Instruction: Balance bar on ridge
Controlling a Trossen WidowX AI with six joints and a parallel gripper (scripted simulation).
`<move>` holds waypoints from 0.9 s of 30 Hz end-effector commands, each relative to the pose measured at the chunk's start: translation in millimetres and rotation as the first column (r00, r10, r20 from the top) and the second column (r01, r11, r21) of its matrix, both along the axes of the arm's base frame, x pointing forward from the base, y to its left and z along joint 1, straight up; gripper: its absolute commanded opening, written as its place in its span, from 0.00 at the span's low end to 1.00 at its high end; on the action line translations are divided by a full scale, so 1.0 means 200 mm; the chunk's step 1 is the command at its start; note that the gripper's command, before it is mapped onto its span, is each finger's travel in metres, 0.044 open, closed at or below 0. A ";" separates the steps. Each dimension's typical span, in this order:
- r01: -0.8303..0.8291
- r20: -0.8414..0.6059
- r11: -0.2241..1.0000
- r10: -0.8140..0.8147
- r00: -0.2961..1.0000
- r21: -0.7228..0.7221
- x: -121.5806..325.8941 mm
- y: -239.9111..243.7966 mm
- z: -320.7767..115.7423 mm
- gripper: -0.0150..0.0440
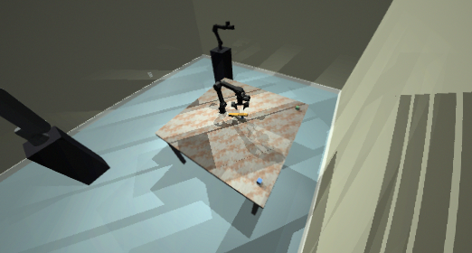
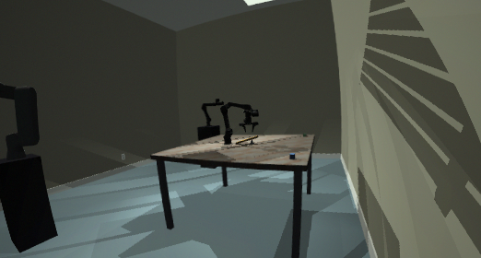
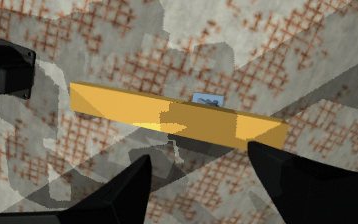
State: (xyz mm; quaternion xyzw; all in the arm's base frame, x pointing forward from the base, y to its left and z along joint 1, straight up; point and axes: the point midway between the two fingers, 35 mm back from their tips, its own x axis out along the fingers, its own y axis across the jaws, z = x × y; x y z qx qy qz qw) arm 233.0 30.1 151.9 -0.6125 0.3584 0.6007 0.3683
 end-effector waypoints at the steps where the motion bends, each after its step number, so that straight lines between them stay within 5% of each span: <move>1: -0.114 -0.005 0.993 0.114 0.993 -0.005 0.00 0.00 -0.02 0.79; 14: -0.484 -0.005 0.875 0.484 0.875 -0.011 0.01 0.00 -0.06 0.79; 27: -0.781 -0.008 0.625 0.781 0.625 -0.018 0.01 0.00 -0.09 0.79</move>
